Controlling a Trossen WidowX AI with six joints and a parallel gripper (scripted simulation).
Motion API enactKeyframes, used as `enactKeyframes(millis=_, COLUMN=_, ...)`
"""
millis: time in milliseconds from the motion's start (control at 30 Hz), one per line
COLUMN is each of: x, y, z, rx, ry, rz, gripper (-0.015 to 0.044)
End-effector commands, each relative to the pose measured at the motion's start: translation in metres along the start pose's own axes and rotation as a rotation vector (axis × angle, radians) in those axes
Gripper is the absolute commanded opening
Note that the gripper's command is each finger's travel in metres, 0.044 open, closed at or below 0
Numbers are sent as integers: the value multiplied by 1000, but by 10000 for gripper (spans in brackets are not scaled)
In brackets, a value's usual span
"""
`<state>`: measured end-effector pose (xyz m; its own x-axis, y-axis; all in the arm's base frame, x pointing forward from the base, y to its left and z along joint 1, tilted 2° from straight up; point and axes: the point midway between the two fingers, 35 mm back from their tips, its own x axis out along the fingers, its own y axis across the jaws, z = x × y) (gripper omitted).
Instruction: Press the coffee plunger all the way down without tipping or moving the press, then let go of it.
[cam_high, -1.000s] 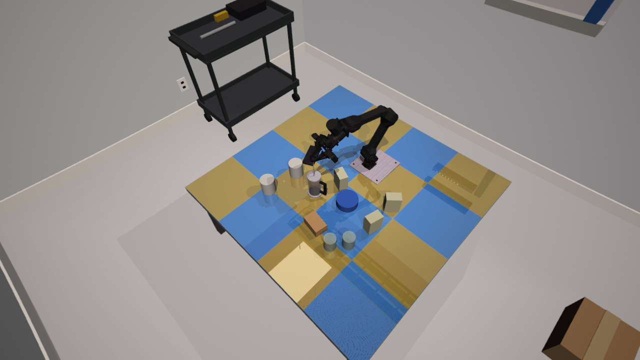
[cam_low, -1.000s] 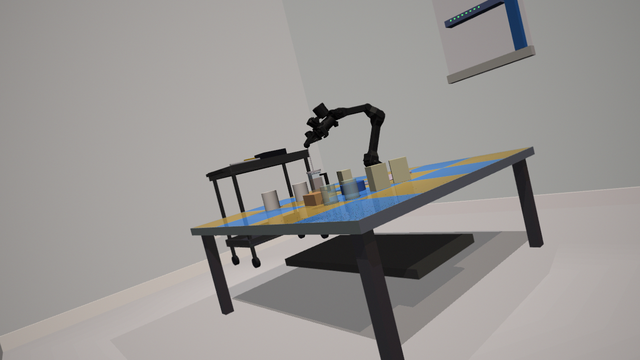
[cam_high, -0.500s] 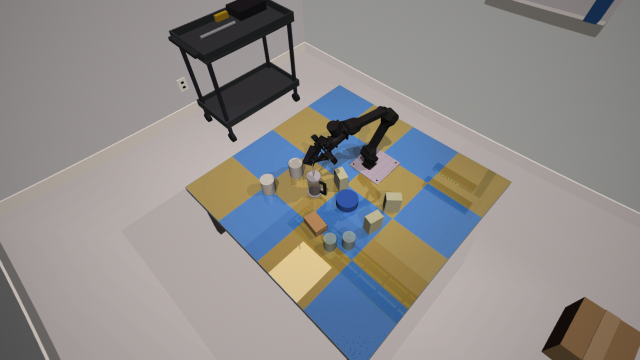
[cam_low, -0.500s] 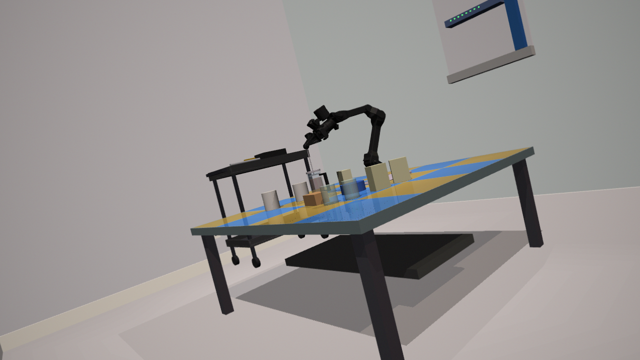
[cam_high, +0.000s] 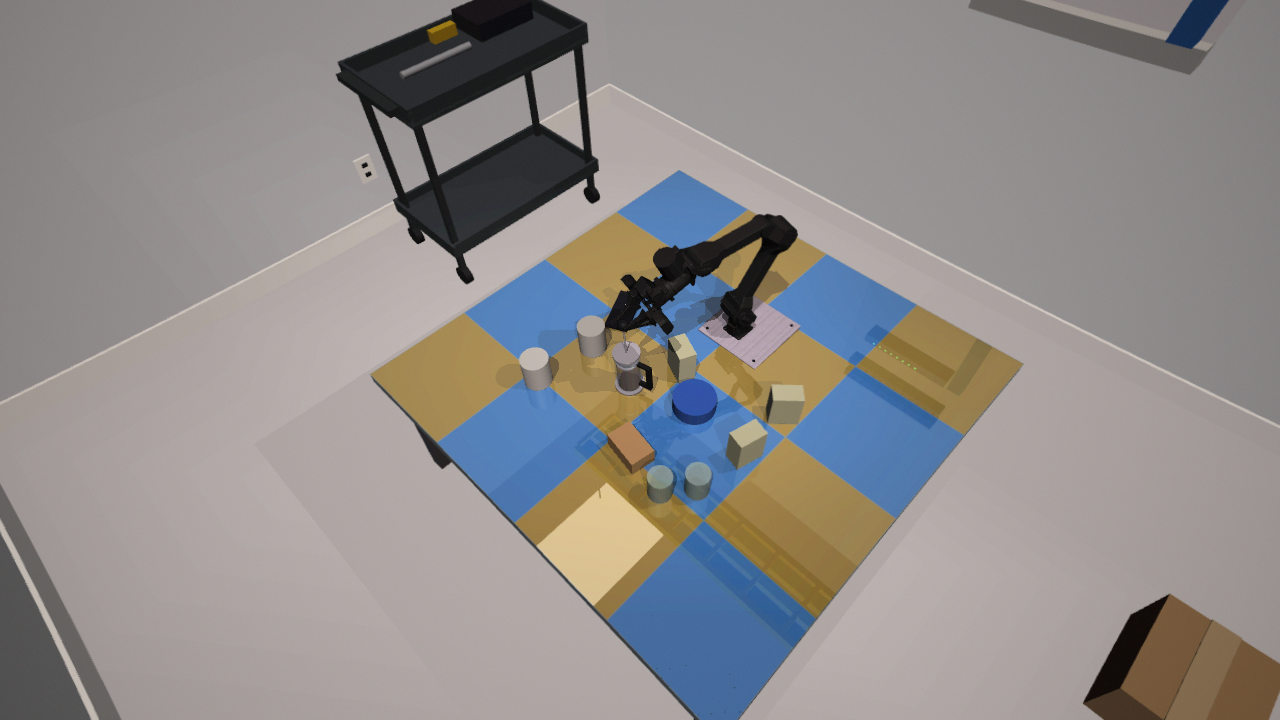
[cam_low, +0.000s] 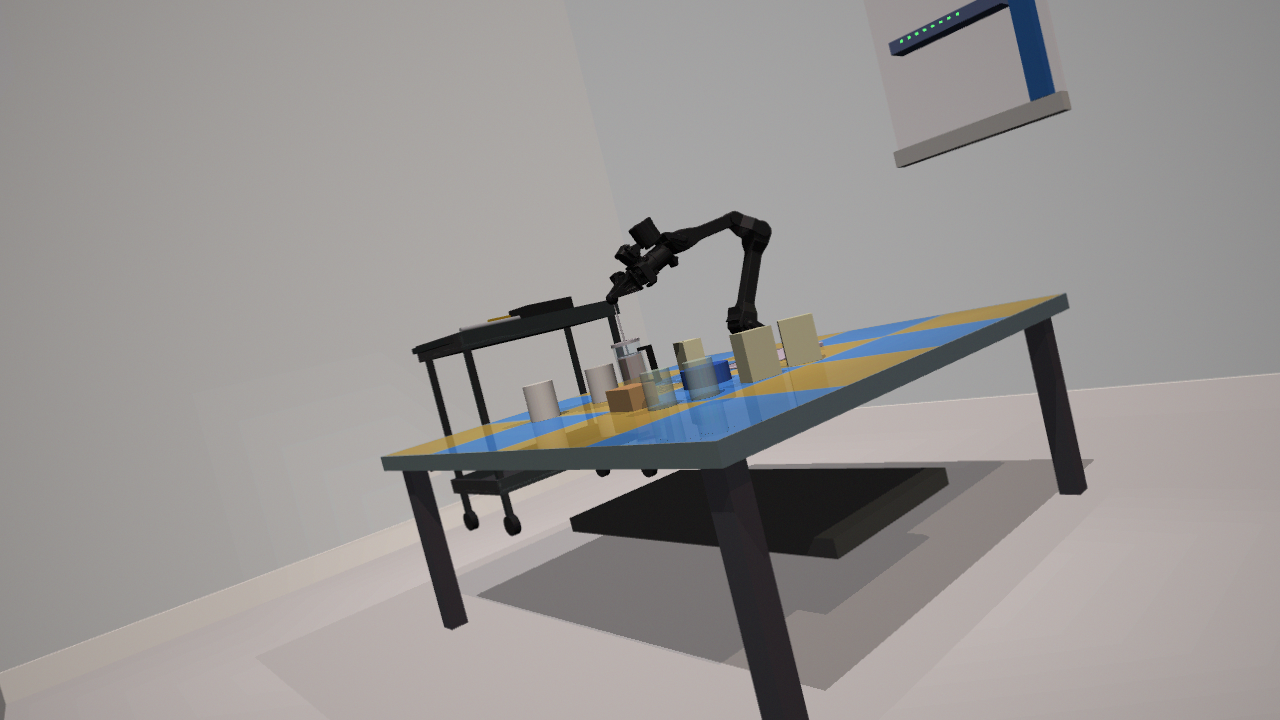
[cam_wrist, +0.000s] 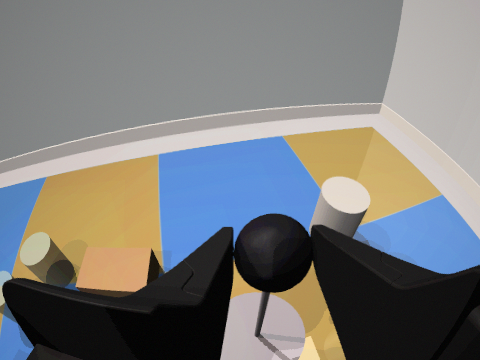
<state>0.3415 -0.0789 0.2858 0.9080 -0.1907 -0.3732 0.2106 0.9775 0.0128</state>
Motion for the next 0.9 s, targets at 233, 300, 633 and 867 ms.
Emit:
enactKeyframes(millis=233, x=18, y=-1, z=-41, rx=4, ry=77, rz=-3, gripper=131)
enactKeyframes(millis=300, x=20, y=-1, z=-44, rx=4, ry=77, rz=-3, gripper=131)
enactKeyframes(millis=633, x=28, y=0, z=-58, rx=4, ry=77, rz=-3, gripper=131)
enactKeyframes(millis=867, x=34, y=0, z=-68, rx=4, ry=77, rz=-3, gripper=131)
